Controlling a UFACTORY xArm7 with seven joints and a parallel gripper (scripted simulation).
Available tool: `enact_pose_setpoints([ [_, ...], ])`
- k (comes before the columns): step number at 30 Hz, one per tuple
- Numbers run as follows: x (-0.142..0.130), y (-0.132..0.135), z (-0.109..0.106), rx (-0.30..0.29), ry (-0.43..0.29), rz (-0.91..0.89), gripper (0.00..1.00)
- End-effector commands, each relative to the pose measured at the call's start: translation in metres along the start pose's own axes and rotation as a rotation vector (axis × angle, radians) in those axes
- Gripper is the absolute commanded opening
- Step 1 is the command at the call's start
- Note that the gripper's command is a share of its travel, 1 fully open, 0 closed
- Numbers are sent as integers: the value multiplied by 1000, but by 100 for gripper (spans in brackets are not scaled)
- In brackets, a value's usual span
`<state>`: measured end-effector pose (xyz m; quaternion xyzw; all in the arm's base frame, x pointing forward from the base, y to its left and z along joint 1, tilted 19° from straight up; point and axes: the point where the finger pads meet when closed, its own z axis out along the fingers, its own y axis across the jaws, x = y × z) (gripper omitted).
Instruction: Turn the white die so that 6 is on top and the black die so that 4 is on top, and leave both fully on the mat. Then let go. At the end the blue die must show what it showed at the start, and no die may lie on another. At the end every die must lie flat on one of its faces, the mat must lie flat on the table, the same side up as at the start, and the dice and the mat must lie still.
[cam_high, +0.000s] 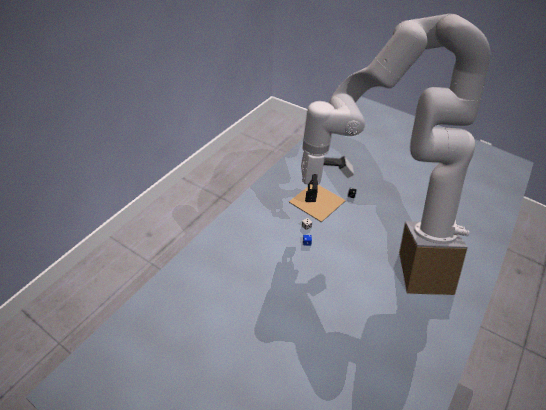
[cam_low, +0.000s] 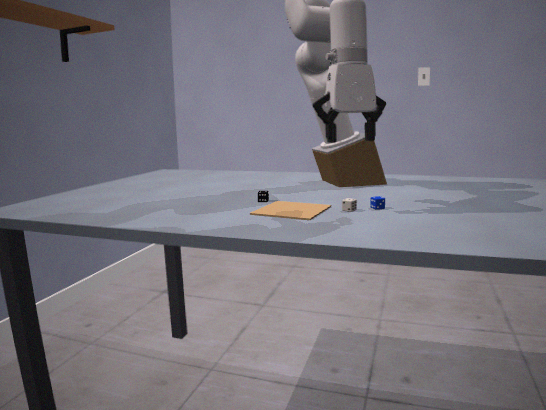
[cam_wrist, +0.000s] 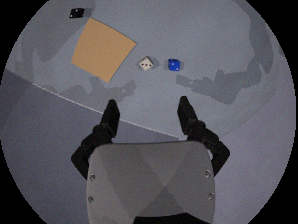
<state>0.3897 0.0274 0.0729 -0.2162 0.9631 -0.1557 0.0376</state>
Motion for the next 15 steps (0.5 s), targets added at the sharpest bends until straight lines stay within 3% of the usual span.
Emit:
enact_pose_setpoints([
  [1, -4, 0, -2, 10, -6, 173, 100],
  [10, -7, 0, -2, 8, -19, 547, 100],
  [13, -7, 0, -2, 8, -19, 554, 100],
  [15, -8, -1, -1, 7, -22, 705, 100],
])
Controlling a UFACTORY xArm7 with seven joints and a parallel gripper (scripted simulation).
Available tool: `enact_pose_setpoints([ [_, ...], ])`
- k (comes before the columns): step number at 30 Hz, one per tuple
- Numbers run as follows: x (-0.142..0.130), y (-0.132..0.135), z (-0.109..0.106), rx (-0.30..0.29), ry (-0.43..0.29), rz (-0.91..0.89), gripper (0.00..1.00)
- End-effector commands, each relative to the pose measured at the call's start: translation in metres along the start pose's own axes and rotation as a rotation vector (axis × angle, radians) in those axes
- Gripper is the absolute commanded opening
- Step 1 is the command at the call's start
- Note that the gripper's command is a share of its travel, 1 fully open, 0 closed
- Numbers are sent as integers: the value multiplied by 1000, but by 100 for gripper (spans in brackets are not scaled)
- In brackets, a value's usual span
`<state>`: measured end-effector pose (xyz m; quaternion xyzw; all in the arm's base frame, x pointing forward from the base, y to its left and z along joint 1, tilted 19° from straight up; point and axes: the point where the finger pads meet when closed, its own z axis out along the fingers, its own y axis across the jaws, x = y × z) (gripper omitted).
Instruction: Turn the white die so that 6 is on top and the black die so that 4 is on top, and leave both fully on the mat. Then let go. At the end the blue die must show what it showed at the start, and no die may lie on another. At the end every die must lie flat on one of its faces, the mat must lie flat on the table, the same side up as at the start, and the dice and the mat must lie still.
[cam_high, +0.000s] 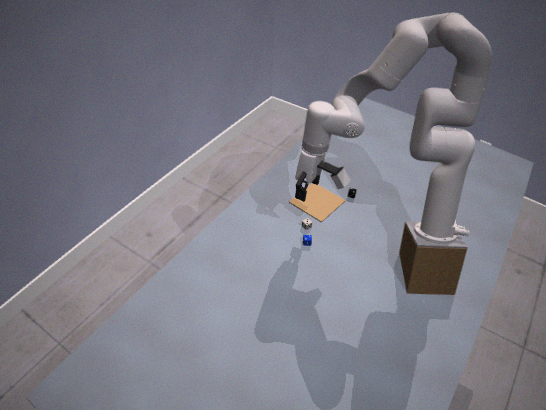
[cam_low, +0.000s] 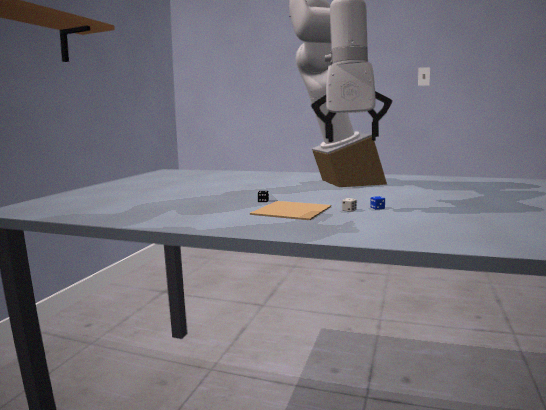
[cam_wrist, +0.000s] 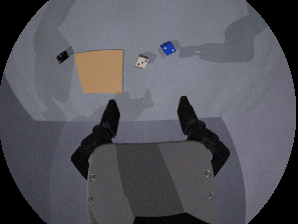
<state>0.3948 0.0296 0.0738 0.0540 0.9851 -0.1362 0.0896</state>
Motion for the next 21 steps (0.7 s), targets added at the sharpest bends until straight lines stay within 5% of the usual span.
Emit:
enact_pose_setpoints([
  [1, -2, 1, 0, 10, -2, 173, 100],
  [21, -2, 2, 16, 16, -8, 965, 100],
])
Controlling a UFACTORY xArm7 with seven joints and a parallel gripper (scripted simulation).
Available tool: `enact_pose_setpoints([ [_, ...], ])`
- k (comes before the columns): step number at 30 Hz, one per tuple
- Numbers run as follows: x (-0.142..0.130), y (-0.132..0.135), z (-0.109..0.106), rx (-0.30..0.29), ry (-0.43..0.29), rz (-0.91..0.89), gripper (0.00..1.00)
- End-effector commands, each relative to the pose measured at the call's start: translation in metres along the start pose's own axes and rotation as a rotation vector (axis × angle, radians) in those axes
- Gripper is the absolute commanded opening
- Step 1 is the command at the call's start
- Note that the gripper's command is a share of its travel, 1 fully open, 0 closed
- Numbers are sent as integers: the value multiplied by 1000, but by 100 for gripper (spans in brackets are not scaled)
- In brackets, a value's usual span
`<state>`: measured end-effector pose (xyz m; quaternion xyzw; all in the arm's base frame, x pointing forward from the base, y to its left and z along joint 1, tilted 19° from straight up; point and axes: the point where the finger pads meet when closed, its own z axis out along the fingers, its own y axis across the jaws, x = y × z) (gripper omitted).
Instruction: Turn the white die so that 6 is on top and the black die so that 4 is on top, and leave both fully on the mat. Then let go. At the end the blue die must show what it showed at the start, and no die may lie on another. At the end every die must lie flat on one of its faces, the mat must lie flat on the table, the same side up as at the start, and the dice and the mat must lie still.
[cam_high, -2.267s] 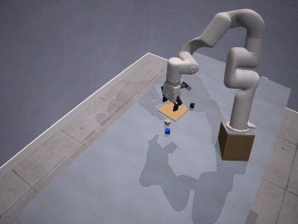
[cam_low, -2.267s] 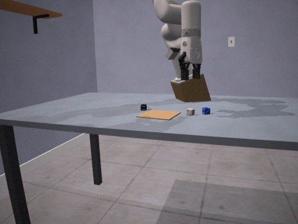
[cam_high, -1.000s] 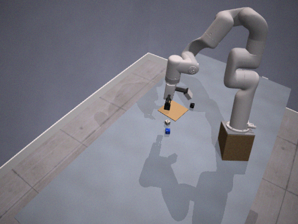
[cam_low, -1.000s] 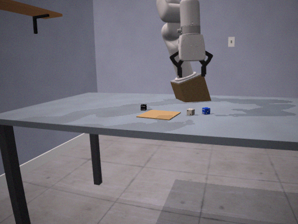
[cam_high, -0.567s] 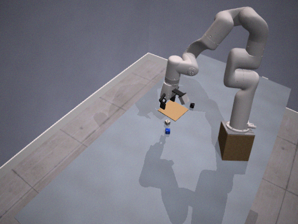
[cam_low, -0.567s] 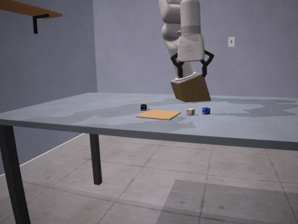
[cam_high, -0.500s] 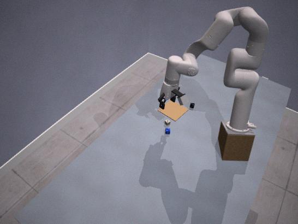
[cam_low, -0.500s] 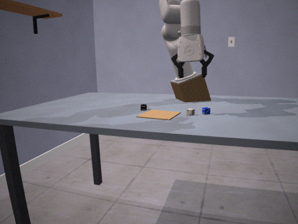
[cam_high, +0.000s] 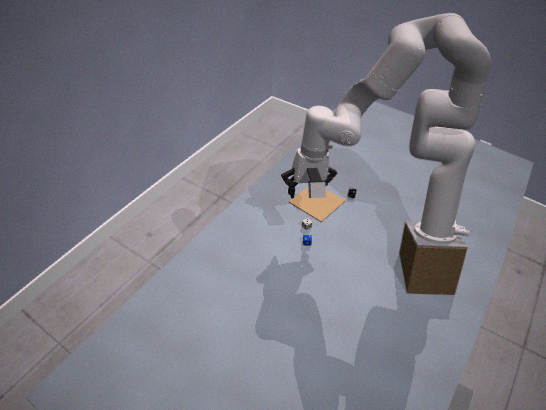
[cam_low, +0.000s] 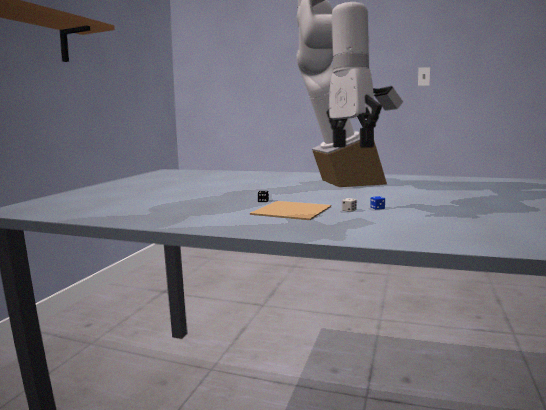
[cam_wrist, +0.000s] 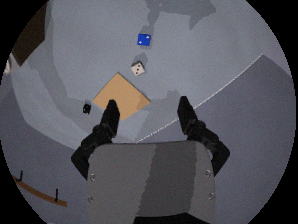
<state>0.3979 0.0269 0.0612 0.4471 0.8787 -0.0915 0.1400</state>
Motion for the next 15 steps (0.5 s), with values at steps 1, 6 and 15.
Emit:
enact_pose_setpoints([
  [1, 0, 1, 3, 9, -5, 142, 100],
  [6, 1, 0, 11, 15, -7, 379, 100],
  [15, 3, -4, 23, 28, -11, 703, 100],
])
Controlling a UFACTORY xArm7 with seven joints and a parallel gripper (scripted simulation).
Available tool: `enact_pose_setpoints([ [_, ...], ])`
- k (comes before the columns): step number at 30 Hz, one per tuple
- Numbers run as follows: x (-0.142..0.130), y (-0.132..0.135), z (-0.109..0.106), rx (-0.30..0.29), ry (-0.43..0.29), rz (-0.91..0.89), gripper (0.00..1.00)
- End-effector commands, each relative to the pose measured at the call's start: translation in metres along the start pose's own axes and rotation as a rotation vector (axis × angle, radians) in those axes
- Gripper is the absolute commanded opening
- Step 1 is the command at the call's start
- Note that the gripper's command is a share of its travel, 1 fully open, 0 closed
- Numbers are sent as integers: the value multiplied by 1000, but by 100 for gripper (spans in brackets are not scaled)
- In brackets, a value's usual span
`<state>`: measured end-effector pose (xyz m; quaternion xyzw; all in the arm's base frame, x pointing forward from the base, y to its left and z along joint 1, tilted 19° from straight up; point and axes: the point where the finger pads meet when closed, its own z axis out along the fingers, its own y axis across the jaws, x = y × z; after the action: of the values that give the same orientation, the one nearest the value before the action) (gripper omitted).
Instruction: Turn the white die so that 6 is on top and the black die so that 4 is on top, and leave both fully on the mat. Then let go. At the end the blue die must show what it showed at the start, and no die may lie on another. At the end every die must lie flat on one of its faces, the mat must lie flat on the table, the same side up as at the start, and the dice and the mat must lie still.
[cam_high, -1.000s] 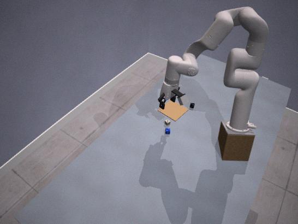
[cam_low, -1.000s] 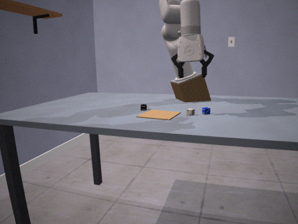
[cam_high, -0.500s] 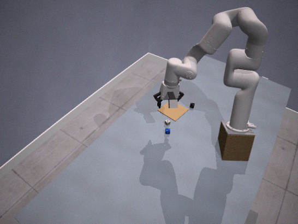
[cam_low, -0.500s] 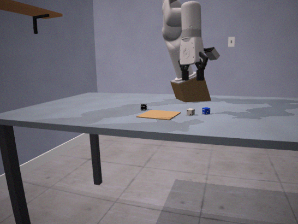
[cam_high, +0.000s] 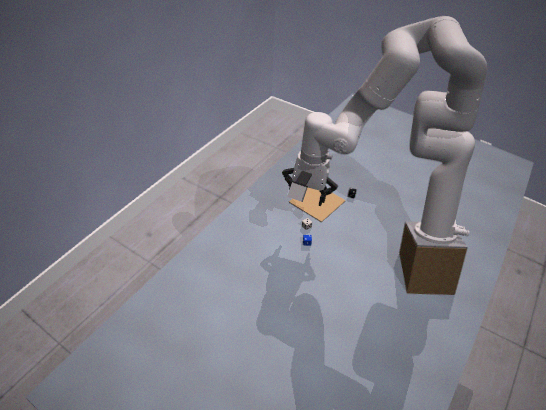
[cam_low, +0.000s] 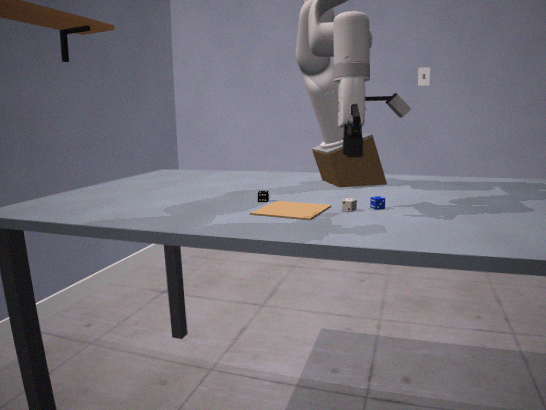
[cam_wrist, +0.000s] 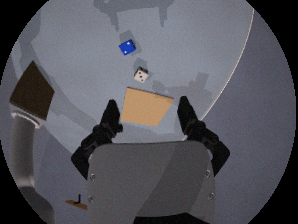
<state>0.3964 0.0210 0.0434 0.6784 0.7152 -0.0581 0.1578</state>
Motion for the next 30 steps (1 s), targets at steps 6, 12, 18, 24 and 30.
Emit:
enact_pose_setpoints([
  [6, 0, -5, 15, 17, -13, 366, 100],
  [12, -1, -8, 22, 24, -18, 513, 100],
  [18, -1, -10, 27, 28, -21, 597, 100],
  [24, -1, -10, 27, 28, -21, 600, 42],
  [30, -1, -10, 27, 28, -21, 600, 42],
])
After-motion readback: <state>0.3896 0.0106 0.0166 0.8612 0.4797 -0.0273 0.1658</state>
